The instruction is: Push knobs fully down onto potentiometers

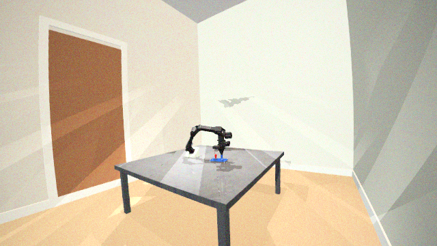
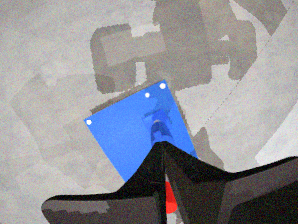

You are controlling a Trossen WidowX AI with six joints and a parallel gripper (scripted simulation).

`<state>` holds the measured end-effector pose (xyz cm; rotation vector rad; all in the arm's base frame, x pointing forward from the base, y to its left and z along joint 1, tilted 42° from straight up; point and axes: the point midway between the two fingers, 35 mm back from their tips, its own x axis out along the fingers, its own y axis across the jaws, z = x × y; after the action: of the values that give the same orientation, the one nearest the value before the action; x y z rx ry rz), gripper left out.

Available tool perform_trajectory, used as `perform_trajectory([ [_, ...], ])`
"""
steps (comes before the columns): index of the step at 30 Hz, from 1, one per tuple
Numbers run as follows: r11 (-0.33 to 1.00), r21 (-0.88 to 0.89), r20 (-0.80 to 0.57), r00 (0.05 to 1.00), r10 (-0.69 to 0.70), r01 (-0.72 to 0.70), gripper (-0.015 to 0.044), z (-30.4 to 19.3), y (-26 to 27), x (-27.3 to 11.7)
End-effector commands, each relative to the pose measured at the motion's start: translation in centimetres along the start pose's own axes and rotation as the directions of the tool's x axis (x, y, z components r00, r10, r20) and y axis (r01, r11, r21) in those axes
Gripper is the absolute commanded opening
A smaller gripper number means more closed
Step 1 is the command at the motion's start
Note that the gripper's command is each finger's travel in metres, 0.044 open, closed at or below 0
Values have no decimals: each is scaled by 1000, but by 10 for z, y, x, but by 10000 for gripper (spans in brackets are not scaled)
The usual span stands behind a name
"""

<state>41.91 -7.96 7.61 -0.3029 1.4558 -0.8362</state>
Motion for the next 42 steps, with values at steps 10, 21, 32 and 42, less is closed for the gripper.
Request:
perform_trajectory([
  [10,1000,-2,1,1000,-8,8,0,0,-2,4],
  [21,1000,-2,1,1000,-8,8,0,0,-2,7],
  [32,1000,-2,1,1000,-8,8,0,0,-2,7],
  [42,1000,-2,1,1000,-8,8,0,0,-2,9],
])
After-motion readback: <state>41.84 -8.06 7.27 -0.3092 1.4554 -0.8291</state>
